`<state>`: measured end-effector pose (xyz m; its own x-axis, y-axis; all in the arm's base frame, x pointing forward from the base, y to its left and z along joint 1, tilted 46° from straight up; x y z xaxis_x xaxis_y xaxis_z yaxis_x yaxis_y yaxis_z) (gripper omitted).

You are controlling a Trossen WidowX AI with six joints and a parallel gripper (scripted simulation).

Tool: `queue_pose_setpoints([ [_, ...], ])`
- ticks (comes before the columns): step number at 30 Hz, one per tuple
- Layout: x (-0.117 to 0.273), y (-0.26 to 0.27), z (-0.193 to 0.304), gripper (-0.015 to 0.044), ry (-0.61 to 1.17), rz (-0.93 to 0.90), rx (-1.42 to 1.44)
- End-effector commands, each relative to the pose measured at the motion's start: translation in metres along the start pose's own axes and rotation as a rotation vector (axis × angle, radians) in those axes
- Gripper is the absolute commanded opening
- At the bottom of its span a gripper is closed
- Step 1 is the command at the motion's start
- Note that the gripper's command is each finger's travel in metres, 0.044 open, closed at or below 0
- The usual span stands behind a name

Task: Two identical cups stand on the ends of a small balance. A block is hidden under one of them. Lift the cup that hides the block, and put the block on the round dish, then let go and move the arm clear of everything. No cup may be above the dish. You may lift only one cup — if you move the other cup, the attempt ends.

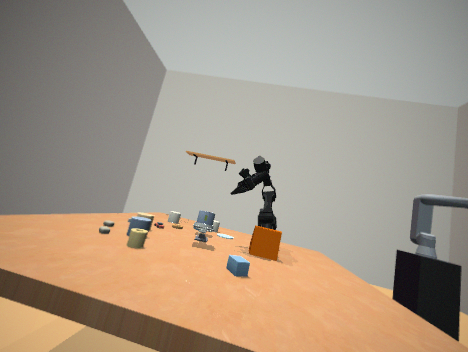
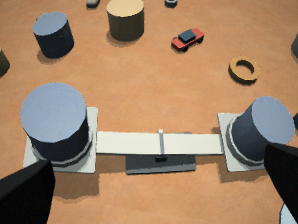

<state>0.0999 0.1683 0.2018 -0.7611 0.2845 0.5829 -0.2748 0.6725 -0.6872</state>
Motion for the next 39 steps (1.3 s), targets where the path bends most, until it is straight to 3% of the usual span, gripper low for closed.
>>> queue_pose_setpoints([
  [1,-0.007,-0.009,0.007,0.044,0.023,0.05,0.002],
  [14,-0.024,-0.021,-0.014,0.044,0.135,0.093,-0.208],
  [39,-0.101,-0.079,-0.057,0.044,0.436,0.315,-0.882],
])
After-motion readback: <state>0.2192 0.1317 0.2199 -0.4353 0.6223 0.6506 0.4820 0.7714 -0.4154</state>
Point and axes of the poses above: the point midway between the two fingers, 35 mm back from their tips, its own x axis back along the fingers, its own y axis across the jaws, z = x × y, the point moved 8 cm from there along x, back along the fingers, and after that the axes turned 1 degree about x, right-handed, at the moved point
